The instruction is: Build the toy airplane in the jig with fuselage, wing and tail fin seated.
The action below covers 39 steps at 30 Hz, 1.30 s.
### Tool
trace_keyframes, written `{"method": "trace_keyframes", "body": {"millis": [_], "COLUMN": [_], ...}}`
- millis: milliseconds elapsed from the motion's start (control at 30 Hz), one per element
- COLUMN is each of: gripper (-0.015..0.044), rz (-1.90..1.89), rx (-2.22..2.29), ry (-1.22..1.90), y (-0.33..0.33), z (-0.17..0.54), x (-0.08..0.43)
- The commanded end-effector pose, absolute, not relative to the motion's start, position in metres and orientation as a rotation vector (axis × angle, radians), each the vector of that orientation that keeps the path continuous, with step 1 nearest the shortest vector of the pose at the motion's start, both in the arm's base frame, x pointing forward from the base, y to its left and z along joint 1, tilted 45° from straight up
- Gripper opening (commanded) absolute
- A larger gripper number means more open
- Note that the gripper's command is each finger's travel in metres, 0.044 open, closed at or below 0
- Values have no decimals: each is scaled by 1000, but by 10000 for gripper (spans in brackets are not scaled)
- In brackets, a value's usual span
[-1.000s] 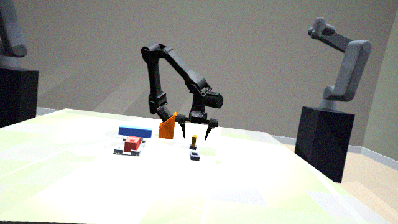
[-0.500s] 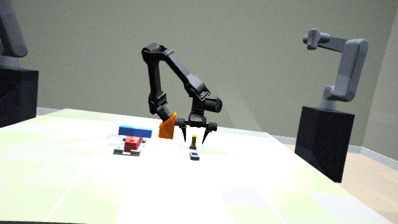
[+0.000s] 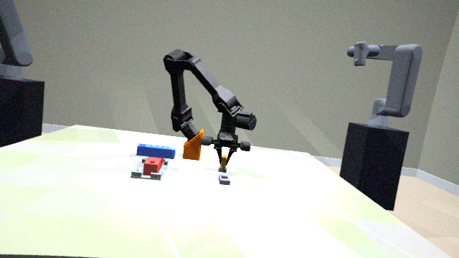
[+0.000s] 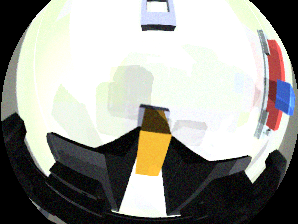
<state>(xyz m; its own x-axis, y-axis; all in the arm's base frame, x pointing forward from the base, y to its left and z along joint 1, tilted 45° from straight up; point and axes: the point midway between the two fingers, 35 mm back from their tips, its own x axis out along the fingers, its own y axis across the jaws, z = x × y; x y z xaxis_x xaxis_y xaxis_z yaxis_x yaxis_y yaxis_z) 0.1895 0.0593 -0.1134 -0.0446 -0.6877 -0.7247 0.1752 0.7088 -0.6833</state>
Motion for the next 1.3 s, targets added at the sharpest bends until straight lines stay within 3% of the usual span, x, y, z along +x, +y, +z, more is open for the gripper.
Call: {"method": "trace_keyframes", "body": {"millis": [0,33,1267], "gripper": [26,0,0], "rz": [-737,-737,-728], "rx": [-457,-457,-458], "ry": [1459,1459,1464], "y": [58,58,132], "z": [-114,-114,-44], "x": [189,189,198]}}
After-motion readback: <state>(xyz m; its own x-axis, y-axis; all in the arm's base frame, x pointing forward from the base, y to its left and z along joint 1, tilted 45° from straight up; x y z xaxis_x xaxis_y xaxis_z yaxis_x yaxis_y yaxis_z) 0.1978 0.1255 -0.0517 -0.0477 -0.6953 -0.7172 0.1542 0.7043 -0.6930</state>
